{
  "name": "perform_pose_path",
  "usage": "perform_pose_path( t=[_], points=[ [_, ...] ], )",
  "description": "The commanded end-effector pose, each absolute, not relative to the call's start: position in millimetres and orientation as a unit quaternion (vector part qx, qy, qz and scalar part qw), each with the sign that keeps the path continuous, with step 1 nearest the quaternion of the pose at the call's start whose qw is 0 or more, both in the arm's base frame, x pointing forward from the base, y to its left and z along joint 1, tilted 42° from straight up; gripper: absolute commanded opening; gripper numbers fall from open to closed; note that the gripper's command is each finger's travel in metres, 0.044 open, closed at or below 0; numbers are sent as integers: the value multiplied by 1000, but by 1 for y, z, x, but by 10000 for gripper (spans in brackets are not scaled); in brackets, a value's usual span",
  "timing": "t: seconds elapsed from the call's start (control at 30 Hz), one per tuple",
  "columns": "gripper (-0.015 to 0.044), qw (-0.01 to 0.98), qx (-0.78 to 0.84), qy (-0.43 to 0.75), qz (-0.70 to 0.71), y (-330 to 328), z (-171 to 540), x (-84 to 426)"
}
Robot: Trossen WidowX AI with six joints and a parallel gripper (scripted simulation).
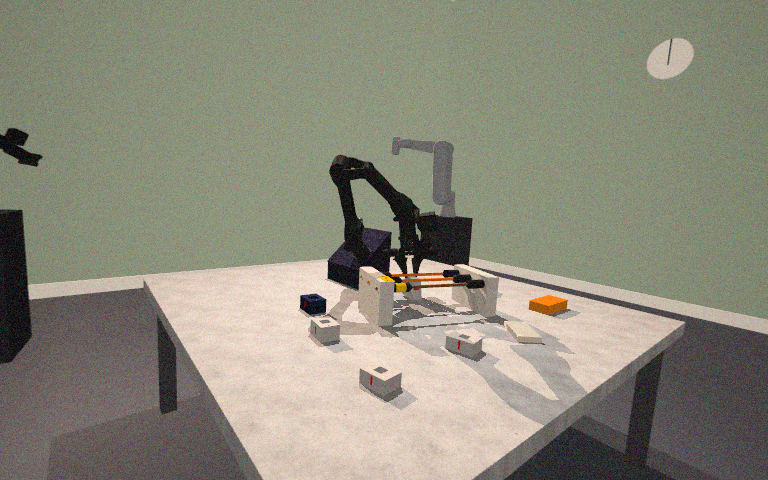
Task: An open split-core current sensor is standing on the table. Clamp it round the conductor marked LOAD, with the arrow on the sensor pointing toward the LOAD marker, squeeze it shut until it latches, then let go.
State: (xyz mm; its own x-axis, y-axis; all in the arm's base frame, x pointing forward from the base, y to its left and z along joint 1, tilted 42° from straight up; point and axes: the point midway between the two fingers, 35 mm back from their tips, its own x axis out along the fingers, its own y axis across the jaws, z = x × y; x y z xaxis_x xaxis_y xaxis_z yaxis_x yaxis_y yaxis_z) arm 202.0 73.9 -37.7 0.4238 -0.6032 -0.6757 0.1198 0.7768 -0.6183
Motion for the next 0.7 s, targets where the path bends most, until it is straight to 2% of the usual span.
perform_pose_path(
  t=[0.0, 0.37, 0.67],
  points=[
    [0, 804, -252, 489, -226, 71, -42, 184],
    [0, 804, -252, 489, -226, 68, -47, 182],
    [236, 805, -250, 488, -225, 71, -44, 183]
  ],
)
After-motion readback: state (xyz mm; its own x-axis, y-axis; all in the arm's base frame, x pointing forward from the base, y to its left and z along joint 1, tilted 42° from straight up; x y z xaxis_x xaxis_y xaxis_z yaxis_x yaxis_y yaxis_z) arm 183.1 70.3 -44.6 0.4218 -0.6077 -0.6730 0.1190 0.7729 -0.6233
